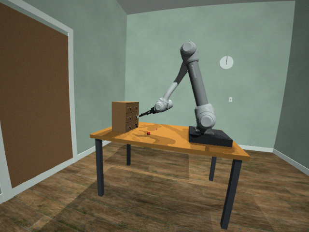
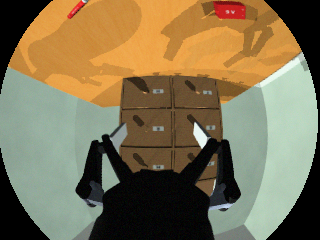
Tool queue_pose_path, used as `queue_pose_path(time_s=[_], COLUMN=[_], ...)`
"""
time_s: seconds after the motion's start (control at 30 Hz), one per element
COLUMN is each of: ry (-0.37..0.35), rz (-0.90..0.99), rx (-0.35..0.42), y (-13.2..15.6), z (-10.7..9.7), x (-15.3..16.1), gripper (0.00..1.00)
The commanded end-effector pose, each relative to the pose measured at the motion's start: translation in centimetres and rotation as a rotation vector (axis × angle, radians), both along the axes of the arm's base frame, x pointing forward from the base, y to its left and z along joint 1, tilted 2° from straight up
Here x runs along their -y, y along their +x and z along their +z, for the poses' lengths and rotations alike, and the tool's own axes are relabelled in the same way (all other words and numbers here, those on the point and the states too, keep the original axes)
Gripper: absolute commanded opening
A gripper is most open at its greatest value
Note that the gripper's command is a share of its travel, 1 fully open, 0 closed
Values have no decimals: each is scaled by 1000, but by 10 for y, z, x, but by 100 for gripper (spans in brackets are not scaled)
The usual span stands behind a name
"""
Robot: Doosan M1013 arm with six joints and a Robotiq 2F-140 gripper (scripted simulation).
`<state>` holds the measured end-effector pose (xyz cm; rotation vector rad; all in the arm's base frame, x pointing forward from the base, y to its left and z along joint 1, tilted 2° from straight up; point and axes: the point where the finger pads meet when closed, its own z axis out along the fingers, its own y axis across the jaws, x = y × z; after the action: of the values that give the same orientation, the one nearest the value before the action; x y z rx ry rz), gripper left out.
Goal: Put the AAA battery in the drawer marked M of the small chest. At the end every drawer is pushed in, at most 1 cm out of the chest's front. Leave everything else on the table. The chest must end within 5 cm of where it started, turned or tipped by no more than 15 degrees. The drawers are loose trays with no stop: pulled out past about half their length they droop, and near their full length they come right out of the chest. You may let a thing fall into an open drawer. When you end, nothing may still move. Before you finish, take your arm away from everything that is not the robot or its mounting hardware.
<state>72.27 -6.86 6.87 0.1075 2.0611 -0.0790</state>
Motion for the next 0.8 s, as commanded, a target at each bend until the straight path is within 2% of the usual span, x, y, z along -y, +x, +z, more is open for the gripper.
queue_pose_path(time_s=[0.0, 0.37, 0.77], ry=[-2, -9, -11], rz=[0, 1, 1], rx=[20, 84, 102], y=[2, 7, 8], z=[-2, -7, -9], x=[0, 1, 1], gripper=[100, 100, 100])
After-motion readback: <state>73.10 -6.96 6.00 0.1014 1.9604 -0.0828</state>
